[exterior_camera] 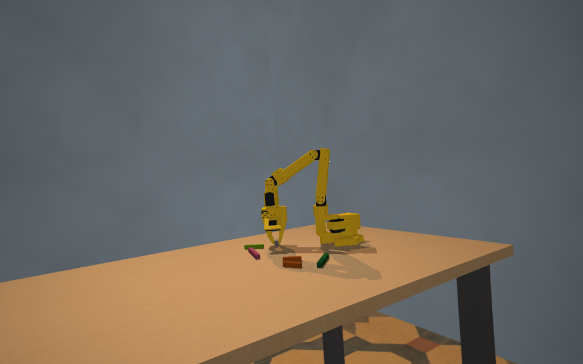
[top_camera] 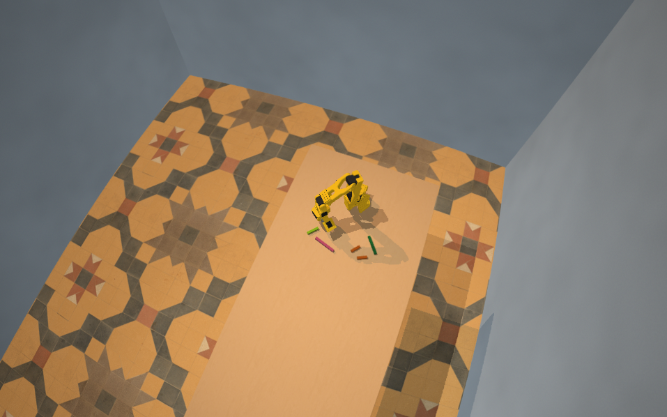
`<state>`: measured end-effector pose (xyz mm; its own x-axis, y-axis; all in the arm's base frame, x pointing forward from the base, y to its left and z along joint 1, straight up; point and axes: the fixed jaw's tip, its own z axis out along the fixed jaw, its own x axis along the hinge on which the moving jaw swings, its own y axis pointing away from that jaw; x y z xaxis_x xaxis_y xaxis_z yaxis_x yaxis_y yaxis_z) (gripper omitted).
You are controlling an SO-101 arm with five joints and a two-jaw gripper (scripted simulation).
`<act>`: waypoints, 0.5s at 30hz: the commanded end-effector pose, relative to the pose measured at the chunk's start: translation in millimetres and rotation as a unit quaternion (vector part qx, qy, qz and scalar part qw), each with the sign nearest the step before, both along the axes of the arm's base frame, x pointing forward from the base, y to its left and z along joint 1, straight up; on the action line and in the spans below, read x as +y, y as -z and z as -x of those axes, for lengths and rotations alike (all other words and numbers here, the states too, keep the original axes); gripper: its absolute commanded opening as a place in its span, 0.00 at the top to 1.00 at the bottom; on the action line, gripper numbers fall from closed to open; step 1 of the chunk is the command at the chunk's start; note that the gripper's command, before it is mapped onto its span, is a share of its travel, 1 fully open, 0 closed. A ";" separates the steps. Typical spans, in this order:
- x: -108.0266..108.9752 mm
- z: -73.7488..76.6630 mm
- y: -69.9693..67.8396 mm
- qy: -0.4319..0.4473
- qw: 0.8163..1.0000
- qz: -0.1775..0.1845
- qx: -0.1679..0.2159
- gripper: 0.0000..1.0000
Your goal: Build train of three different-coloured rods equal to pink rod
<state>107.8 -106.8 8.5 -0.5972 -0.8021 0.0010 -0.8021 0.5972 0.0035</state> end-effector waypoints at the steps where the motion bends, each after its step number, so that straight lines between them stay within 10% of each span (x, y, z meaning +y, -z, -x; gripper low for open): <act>1: -5.1 -5.8 -5.6 0.002 1.000 0.016 -0.018 0.94; 15: -5.1 -5.8 -5.6 0.002 1.000 0.016 -0.018 0.91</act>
